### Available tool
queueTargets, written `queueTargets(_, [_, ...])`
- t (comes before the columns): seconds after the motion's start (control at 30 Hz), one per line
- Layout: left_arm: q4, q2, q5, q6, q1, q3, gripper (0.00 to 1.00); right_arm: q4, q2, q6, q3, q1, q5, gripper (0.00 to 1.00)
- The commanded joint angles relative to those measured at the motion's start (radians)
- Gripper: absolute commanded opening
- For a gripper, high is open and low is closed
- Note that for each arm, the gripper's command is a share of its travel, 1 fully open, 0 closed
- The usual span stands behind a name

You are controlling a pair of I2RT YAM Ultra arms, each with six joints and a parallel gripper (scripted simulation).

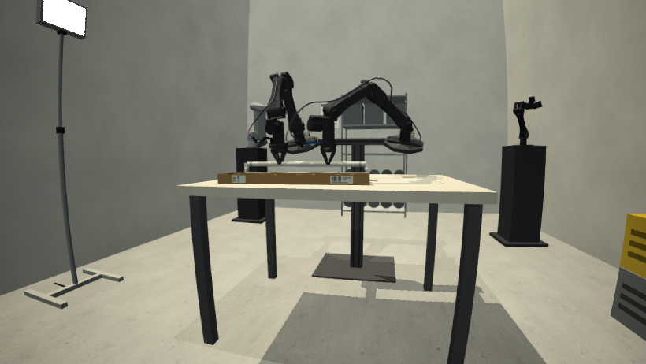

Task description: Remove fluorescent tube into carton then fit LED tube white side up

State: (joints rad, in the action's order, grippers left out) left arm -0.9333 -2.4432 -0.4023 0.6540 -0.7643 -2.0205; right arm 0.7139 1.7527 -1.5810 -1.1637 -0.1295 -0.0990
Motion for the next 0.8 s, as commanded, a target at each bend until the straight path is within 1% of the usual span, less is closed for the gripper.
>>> queueTargets(0.0, [0.029,0.005,0.03,0.016,-0.016,0.023,0.11,-0.031,0.02,-0.001,0.003,0.005,0.017,0.11])
queueTargets(0.07, [0.034,-0.008,0.03,0.017,-0.006,-0.012,0.11,-0.033,-0.003,-0.003,0.009,0.002,0.018,0.11])
queueTargets(0.17, [0.033,0.029,0.03,0.018,-0.019,-0.009,0.11,-0.034,-0.008,-0.001,-0.007,-0.003,0.017,0.11])
queueTargets(0.23, [0.034,0.011,0.03,0.018,-0.019,-0.002,0.11,-0.037,0.02,-0.001,-0.004,0.008,0.018,0.11])
queueTargets(0.3, [0.036,-0.005,0.03,0.018,-0.016,0.006,0.11,-0.038,0.005,-0.001,0.0,0.012,0.018,0.11])
queueTargets(0.43, [0.034,0.002,0.03,0.018,-0.012,0.008,0.11,-0.037,-0.012,-0.004,0.001,0.013,0.018,0.11])
queueTargets(0.47, [0.038,-0.003,0.03,0.019,-0.004,0.005,0.11,-0.041,0.007,-0.001,0.001,0.004,0.018,0.11])
queueTargets(0.5, [0.04,-0.021,0.03,0.019,-0.01,0.029,0.11,-0.042,0.03,-0.002,0.011,0.011,0.018,0.11])
queueTargets(0.57, [0.042,-0.002,0.03,0.021,-0.012,-0.008,0.11,-0.045,0.007,-0.002,0.018,0.008,0.018,0.11])
queueTargets(0.67, [0.041,0.03,0.031,0.021,-0.016,-0.007,0.11,-0.045,0.013,0.0,-0.022,0.005,0.018,0.11])
queueTargets(0.7, [0.042,0.014,0.031,0.021,-0.016,-0.005,0.11,-0.046,0.029,-0.002,-0.022,0.005,0.018,0.11])
queueTargets(0.77, [0.044,-0.008,0.031,0.022,-0.008,-0.001,0.11,-0.047,0.013,0.0,-0.022,0.002,0.018,0.11])
